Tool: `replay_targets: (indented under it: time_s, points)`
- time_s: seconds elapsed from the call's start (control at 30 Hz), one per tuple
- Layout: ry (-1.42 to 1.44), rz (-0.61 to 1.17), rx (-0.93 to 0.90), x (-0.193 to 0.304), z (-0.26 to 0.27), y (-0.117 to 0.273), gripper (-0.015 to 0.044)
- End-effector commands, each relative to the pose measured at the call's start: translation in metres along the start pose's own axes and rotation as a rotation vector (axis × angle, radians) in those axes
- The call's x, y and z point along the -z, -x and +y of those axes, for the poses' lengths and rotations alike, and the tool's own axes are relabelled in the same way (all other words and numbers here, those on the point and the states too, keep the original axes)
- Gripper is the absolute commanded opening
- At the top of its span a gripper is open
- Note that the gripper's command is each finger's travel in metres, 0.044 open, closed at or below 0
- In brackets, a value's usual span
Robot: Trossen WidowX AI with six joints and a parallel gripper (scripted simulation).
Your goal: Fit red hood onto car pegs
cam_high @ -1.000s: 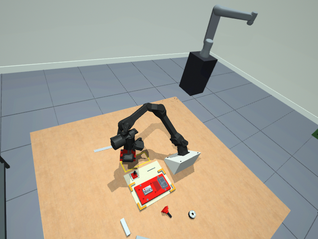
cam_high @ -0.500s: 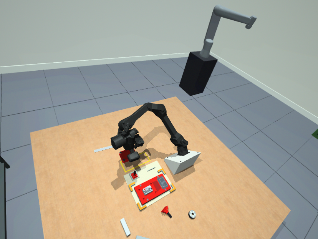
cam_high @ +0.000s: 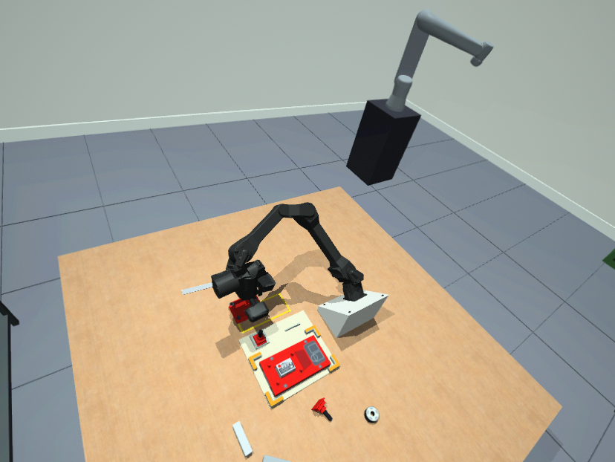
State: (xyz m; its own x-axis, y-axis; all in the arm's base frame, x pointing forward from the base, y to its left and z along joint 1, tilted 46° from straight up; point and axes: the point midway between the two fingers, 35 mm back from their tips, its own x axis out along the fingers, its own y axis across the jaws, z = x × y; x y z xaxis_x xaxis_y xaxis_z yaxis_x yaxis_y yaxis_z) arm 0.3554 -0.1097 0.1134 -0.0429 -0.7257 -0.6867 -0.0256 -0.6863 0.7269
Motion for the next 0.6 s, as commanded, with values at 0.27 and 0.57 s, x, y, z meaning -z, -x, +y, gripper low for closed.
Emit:
replay_targets:
  time_s: [0.27,0.57]
  points:
    - [0.011,-0.029,-0.008,-0.0029,-0.0007,-0.0251,0.0131]
    - [0.011,-0.029,-0.008,-0.0029,-0.0007,-0.0251,0.0368]
